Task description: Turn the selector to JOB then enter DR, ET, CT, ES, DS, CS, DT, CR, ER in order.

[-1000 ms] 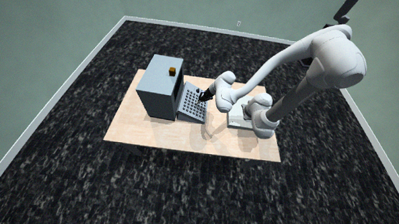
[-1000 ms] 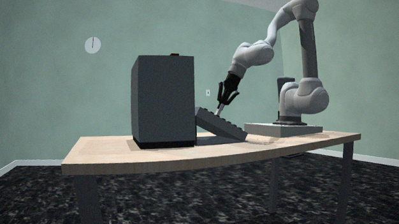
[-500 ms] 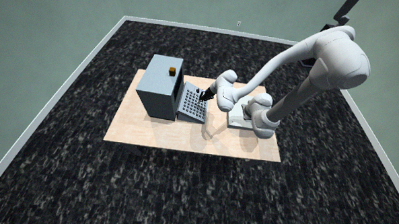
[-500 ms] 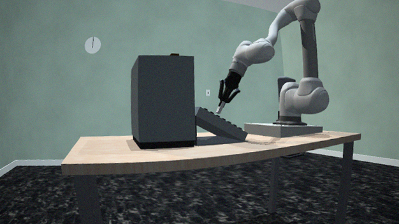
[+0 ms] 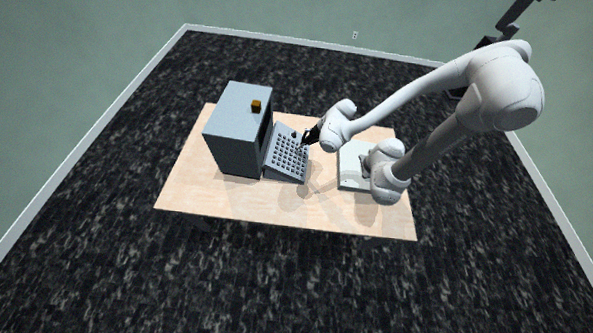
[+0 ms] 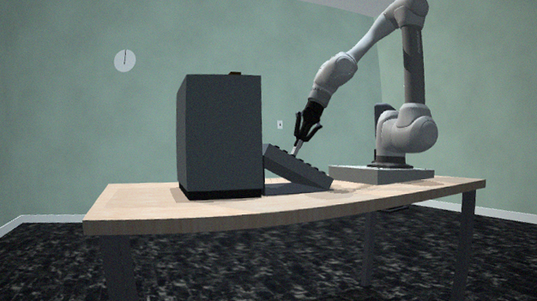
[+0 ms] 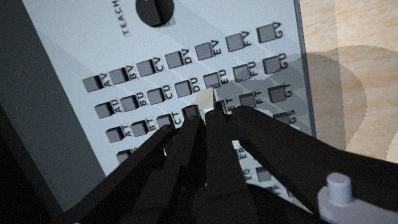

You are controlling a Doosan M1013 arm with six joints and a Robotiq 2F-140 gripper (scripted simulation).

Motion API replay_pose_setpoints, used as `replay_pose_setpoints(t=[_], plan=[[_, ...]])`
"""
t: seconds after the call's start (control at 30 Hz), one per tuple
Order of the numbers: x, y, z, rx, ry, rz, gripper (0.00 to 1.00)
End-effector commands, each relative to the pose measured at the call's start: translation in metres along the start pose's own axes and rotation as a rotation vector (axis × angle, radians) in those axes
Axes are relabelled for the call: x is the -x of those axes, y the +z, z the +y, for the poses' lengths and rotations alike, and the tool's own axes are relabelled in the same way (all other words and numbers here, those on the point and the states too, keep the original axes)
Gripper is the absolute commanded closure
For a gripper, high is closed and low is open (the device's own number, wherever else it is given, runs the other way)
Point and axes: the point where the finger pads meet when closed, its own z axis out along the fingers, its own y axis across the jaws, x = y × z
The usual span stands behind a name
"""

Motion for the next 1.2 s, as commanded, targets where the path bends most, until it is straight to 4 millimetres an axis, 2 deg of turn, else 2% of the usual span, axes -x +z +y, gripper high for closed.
replay_pose_setpoints(t=[0.0, 0.37, 0.77, 1.17], plan=[[-0.013, 0.000, 0.007, 0.000, -0.001, 0.000, 1.00], [-0.013, 0.005, 0.007, 0.000, -0.001, 0.000, 1.00], [-0.013, 0.021, 0.007, 0.000, -0.001, 0.000, 1.00], [-0.013, 0.022, 0.007, 0.000, -0.001, 0.000, 1.00]])
